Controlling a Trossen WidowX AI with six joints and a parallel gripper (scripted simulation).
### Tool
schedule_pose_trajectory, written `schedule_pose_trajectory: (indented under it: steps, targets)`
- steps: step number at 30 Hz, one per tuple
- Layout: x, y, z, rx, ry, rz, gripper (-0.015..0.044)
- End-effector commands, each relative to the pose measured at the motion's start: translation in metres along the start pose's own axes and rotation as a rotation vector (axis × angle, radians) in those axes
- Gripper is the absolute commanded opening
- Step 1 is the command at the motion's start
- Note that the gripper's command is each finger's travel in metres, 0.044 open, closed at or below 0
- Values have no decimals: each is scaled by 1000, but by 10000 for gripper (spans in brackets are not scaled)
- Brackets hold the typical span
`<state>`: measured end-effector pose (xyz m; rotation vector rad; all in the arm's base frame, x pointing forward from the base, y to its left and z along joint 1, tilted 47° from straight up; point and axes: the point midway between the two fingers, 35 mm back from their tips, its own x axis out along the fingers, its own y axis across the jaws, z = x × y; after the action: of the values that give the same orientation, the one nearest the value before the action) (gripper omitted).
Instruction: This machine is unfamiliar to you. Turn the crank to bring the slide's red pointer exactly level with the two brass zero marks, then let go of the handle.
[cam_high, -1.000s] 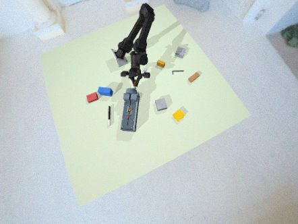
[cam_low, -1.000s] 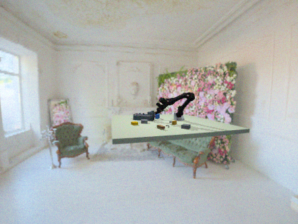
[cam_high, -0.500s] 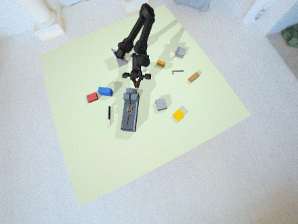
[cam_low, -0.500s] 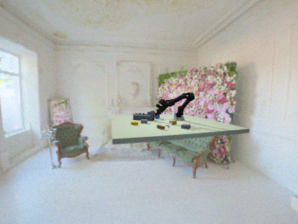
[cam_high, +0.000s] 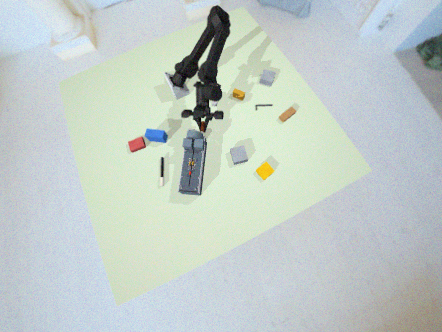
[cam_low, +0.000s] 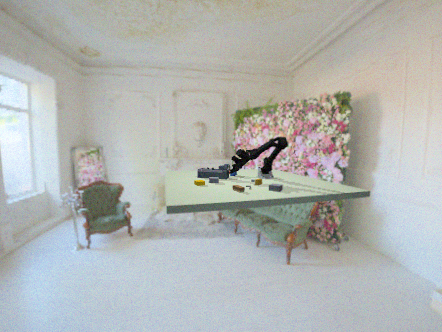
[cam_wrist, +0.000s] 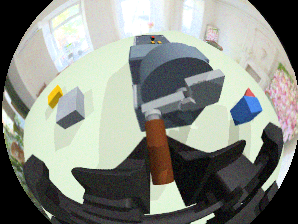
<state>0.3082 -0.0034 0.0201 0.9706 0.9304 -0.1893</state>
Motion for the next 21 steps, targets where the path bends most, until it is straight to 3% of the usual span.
schedule_pose_trajectory:
  steps: [1, 21]
  targets:
    - [6, -4, -6, 2, 12, -5, 0]
    - [8, -8, -8, 2, 12, -5, 0]
